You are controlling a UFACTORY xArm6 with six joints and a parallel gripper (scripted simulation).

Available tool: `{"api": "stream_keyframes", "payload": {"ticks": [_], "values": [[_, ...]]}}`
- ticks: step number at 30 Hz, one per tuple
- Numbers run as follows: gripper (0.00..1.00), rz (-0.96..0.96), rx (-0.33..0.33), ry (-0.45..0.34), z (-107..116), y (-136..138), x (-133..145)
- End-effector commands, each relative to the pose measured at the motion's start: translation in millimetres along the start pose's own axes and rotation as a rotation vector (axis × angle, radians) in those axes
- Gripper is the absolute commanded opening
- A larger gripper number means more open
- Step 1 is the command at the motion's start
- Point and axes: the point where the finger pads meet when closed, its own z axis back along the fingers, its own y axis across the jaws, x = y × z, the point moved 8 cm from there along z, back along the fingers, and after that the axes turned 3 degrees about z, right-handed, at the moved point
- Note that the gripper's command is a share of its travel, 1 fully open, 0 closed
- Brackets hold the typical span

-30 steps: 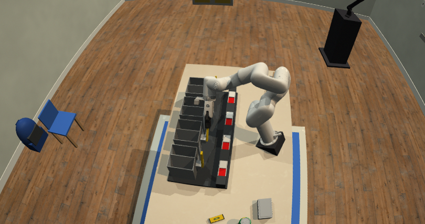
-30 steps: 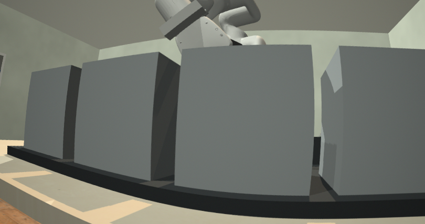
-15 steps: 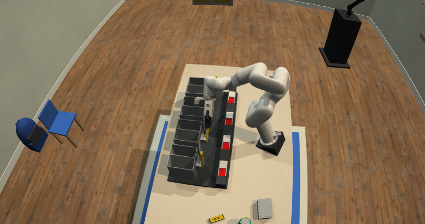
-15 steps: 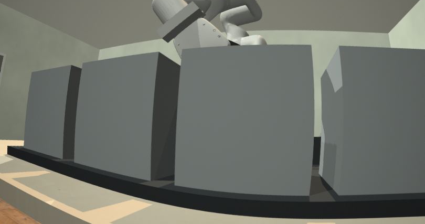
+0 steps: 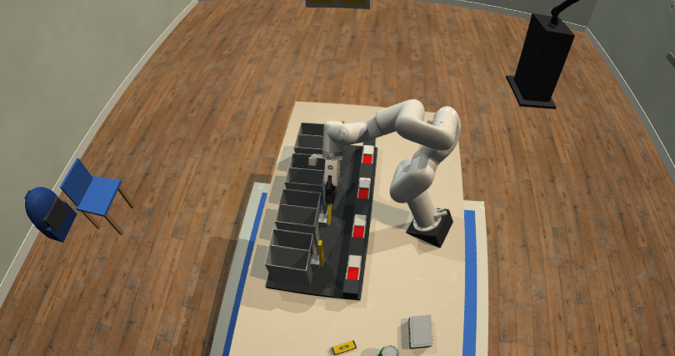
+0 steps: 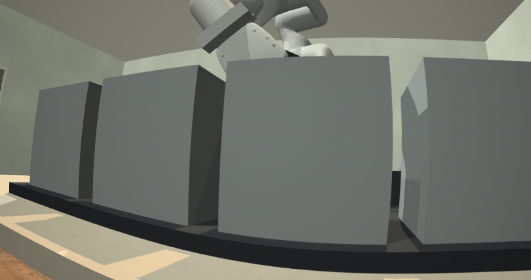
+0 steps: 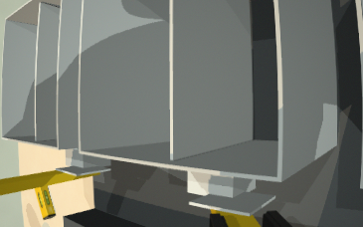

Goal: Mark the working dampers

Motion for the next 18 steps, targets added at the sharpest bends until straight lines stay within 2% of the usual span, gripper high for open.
{"api": "stream_keyframes", "payload": {"ticks": [1, 6, 7, 9, 10, 12, 13, 15, 16, 18], "values": [[0.19, 0.002, 0.0, 0.003, 1.1, -0.5, -0.9], [0.19, 0.002, 0.0, 0.003, 1.1, -0.5, -0.9], [0.23, 0.002, 0.0, 0.003, 1.1, -0.5, -0.9], [0.23, 0.002, 0.0, 0.003, 1.1, -0.5, -0.9], [0.27, 0.002, 0.0, 0.003, 1.1, -0.5, -0.9], [0.27, 0.002, 0.0, 0.003, 1.1, -0.5, -0.9], [0.31, 0.002, 0.0, 0.003, 1.1, -0.5, -0.9], [0.31, 0.002, 0.0, 0.003, 1.1, -0.5, -0.9], [0.35, 0.002, 0.0, 0.003, 1.1, -0.5, -0.9], [0.35, 0.002, 0.0, 0.003, 1.1, -0.5, -0.9]]}}
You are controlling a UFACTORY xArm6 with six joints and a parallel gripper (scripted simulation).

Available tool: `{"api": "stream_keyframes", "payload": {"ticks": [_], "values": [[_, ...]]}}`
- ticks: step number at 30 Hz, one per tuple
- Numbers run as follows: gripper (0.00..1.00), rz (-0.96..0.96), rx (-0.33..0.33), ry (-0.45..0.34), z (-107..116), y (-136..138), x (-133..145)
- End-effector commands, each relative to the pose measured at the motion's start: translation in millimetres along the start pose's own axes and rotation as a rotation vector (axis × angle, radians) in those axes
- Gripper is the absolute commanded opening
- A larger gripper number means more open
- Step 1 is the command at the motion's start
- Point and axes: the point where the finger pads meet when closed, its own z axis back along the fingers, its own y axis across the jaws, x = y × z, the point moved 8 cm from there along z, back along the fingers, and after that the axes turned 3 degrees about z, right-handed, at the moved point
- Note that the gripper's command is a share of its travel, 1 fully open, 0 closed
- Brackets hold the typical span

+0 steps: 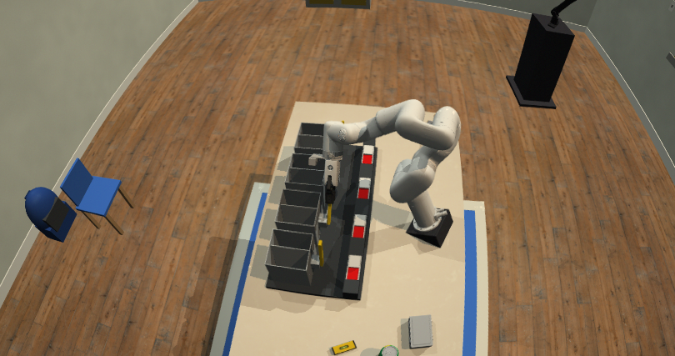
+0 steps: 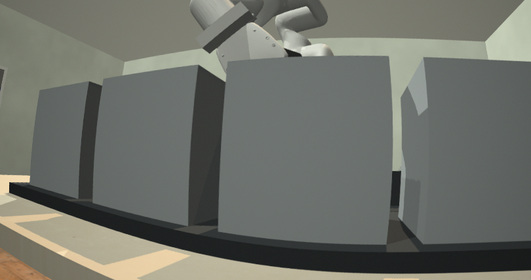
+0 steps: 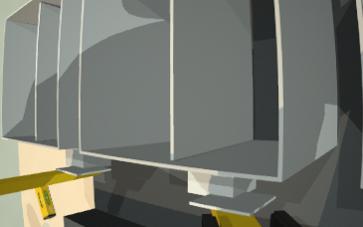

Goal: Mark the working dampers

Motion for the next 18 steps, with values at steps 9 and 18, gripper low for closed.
{"api": "stream_keyframes", "payload": {"ticks": [9, 18], "values": [[0.39, 0.002, 0.001, 0.003, 1.0, -0.3, -0.8], [0.39, 0.002, 0.001, 0.003, 2.6, -0.3, -0.8]]}}
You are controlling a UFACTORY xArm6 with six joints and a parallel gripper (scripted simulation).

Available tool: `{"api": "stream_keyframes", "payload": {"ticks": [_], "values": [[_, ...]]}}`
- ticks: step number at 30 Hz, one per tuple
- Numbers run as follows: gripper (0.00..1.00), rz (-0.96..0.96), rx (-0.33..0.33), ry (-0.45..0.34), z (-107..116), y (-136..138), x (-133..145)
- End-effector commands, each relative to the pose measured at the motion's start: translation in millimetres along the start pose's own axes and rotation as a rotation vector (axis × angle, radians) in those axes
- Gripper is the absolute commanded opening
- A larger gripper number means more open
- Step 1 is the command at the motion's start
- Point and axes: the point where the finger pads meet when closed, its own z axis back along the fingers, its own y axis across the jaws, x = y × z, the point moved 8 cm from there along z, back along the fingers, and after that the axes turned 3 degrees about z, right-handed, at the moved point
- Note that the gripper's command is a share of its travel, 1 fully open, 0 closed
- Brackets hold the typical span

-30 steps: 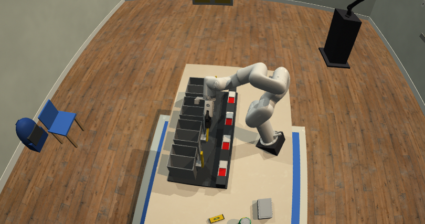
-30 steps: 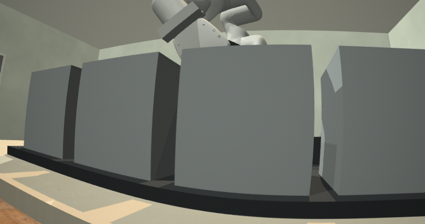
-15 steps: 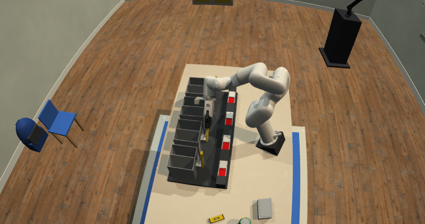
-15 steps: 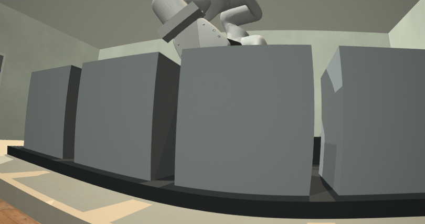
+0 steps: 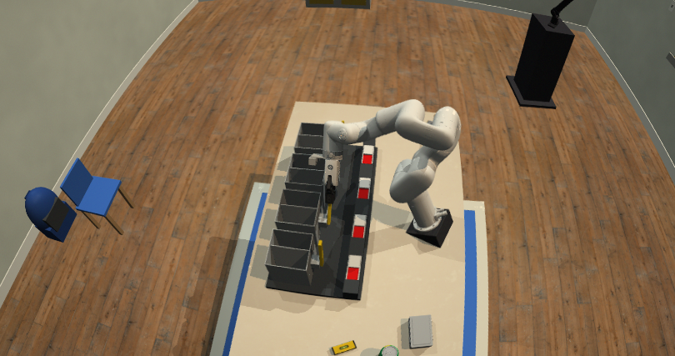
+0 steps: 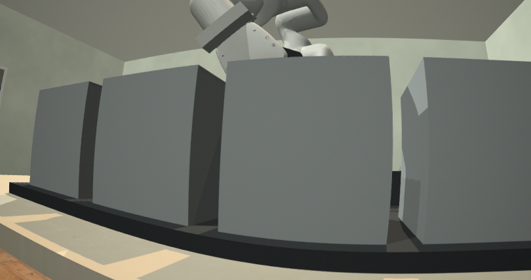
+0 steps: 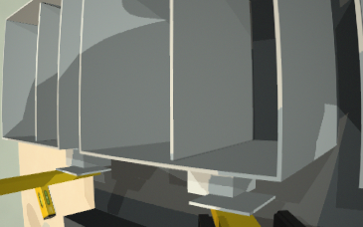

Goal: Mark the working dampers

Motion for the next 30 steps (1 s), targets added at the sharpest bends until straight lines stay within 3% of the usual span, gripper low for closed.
{"api": "stream_keyframes", "payload": {"ticks": [1, 23, 30], "values": [[0.39, 0.002, 0.001, 0.003, 2.9, -0.4, -0.8], [0.39, 0.002, 0.001, 0.003, 67.9, -0.5, -0.6], [0.39, 0.002, 0.001, 0.003, 78.3, -0.5, -0.6]]}}
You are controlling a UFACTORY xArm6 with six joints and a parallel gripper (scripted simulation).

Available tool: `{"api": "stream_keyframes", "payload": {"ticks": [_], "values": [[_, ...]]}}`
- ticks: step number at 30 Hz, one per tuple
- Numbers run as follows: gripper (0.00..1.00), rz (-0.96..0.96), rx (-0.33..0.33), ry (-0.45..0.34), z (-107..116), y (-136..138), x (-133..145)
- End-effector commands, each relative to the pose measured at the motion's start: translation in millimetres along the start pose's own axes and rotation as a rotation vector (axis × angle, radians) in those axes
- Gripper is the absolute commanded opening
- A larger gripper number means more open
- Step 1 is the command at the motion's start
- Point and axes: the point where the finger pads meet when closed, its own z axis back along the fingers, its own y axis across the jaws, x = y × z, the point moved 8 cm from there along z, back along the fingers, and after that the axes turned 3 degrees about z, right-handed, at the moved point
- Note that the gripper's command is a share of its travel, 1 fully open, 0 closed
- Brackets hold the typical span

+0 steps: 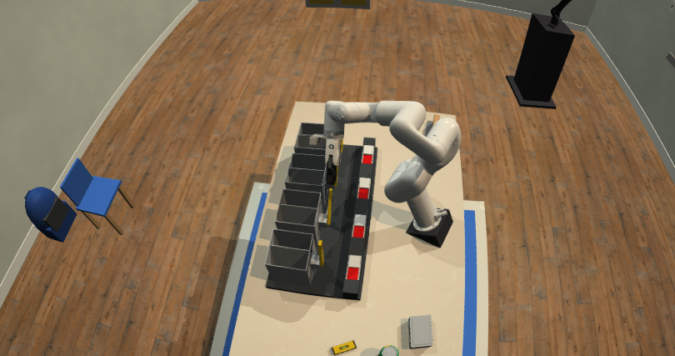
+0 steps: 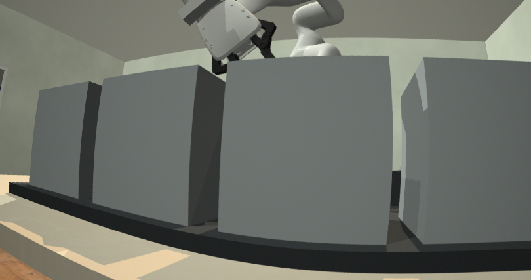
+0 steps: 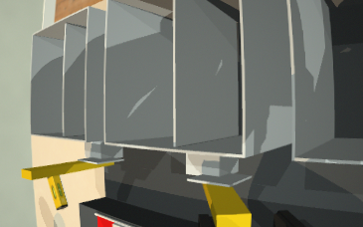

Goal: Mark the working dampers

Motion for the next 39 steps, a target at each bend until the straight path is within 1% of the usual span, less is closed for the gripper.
{"api": "stream_keyframes", "payload": {"ticks": [1, 7, 9, 11, 15, 18, 20, 22, 28, 32, 35, 37, 39], "values": [[0.39, 0.002, 0.0, 0.002, 3.5, -0.4, -0.5], [0.39, 0.002, 0.002, 0.001, 3.5, -0.7, -0.7], [0.39, 0.001, 0.012, -0.003, 3.0, -2.6, -2.2], [0.39, -0.001, 0.037, -0.01, 2.1, -7.2, -5.9], [0.39, 0.004, 0.124, -0.003, 0.6, -29.6, -22.0], [0.39, 0.001, 0.216, -0.015, -4.0, -50.5, -38.4], [0.39, 0.001, 0.216, -0.015, -4.0, -50.5, -38.4], [0.39, 0.004, 0.281, -0.01, -7.5, -69.0, -51.6], [0.39, 0.002, 0.391, -0.015, -14.9, -96.6, -71.9], [0.39, 0.002, 0.479, -0.029, -21.4, -119.0, -88.4], [0.39, 0.002, 0.552, -0.025, -26.9, -137.5, -101.6], [0.39, 0.002, 0.552, -0.025, -26.9, -137.5, -101.6], [0.39, 0.001, 0.612, -0.018, -31.6, -151.6, -112.4]]}}
